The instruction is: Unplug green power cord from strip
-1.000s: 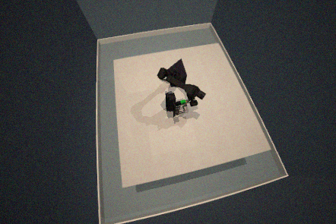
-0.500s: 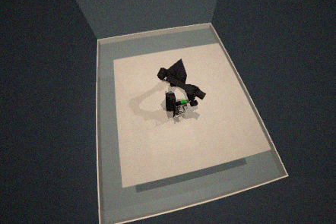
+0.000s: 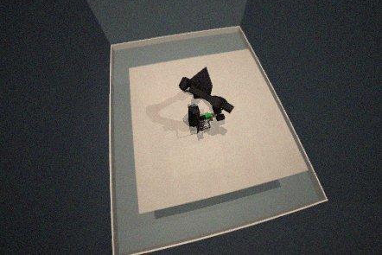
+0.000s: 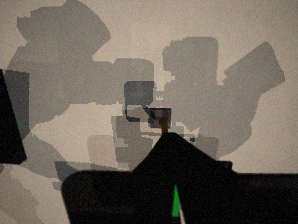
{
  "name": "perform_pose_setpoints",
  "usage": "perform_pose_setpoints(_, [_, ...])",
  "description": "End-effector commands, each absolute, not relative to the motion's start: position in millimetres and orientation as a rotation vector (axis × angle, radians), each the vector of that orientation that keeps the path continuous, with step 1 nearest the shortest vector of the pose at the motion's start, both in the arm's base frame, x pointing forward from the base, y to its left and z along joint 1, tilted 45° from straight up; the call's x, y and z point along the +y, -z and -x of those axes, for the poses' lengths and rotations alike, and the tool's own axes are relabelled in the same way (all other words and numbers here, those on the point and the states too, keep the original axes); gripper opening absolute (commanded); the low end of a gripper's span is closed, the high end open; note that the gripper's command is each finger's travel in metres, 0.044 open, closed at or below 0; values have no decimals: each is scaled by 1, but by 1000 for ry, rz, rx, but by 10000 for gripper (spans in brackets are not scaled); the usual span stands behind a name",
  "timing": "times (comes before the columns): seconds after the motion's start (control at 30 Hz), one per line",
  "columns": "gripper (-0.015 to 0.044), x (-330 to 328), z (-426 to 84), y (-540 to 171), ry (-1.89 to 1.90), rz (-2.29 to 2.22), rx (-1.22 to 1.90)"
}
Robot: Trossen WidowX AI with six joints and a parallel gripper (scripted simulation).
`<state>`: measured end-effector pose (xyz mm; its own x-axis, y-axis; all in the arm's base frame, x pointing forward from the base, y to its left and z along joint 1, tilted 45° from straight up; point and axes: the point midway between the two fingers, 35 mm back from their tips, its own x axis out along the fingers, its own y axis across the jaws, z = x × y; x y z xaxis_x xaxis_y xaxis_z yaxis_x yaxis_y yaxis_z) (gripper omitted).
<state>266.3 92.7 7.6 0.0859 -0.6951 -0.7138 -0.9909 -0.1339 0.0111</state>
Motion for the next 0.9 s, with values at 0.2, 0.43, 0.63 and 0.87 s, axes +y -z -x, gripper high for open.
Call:
perform_pose_setpoints(0.2, [0,94,-269,-9,-801,1880,1653])
perform_pose_setpoints(0.43, [0,94,-269,-9,-801,1880,1653])
perform_pose_setpoints(0.63, [0,93,-268,-8,-801,1880,1653])
perform_pose_setpoints(0.87, [0,93,-267,-7,-801,1880,1654])
